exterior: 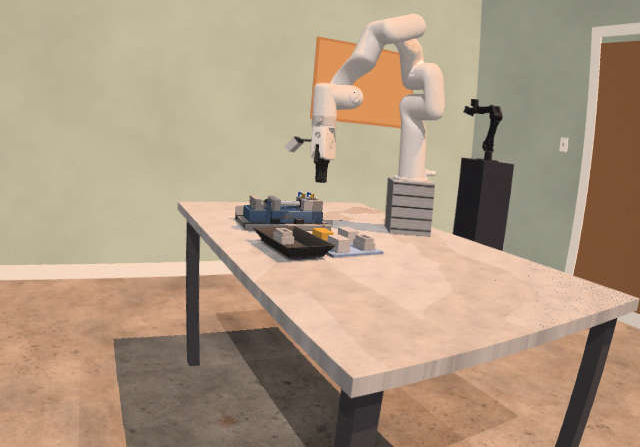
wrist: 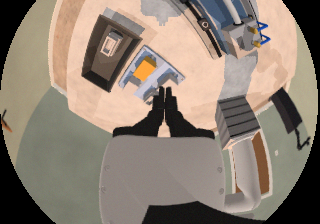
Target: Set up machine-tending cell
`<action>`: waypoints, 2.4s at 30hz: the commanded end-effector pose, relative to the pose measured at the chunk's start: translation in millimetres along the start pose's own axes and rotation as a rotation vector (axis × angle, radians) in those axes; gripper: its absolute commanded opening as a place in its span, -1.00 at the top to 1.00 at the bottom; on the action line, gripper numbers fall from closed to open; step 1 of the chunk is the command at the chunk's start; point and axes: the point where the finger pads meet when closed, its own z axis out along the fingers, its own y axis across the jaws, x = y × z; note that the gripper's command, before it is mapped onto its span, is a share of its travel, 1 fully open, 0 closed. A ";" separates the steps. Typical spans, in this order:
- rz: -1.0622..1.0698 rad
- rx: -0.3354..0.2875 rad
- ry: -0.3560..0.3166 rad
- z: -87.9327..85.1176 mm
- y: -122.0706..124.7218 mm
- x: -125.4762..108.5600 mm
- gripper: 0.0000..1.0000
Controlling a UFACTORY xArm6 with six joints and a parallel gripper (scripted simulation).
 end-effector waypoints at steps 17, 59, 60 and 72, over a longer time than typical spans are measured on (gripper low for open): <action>0.559 -0.017 0.046 4.6 -45.7 -136.4 1.00; 0.688 -0.013 0.048 5.8 -48.1 -169.7 -0.37; 0.688 -0.013 0.048 5.8 -48.1 -169.7 -0.37; 0.688 -0.013 0.048 7.2 -48.1 -169.7 -0.37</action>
